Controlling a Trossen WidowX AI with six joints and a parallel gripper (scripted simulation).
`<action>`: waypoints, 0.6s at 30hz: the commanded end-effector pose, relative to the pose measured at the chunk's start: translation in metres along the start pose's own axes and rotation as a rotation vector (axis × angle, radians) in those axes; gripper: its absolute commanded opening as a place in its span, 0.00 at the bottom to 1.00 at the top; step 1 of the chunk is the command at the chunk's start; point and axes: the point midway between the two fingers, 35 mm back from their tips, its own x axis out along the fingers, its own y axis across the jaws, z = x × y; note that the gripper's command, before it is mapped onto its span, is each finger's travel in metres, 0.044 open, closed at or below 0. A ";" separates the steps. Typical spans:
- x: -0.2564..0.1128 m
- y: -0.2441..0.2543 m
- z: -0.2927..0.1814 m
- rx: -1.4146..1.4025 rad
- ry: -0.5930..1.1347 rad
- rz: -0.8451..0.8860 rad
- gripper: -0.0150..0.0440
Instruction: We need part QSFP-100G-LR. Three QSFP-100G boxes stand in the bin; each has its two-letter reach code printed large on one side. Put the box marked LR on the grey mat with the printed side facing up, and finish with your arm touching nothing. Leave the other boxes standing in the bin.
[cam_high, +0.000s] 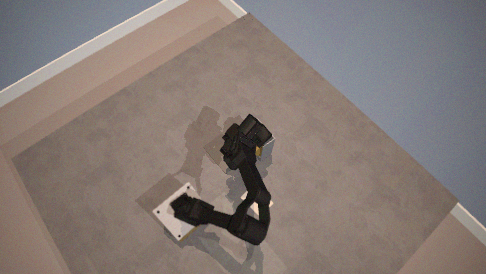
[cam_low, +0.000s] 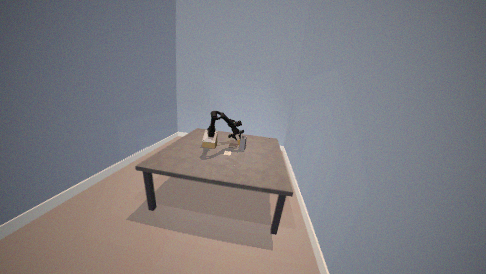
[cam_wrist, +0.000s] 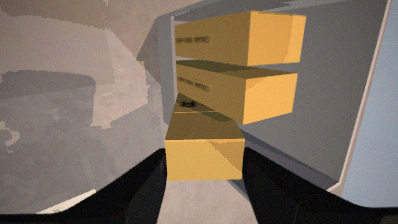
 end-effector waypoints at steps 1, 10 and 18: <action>-0.006 -0.001 0.000 0.002 0.000 -0.001 0.51; -0.021 0.000 0.001 0.000 -0.003 0.001 0.51; -0.034 0.000 0.001 -0.002 -0.004 0.002 0.51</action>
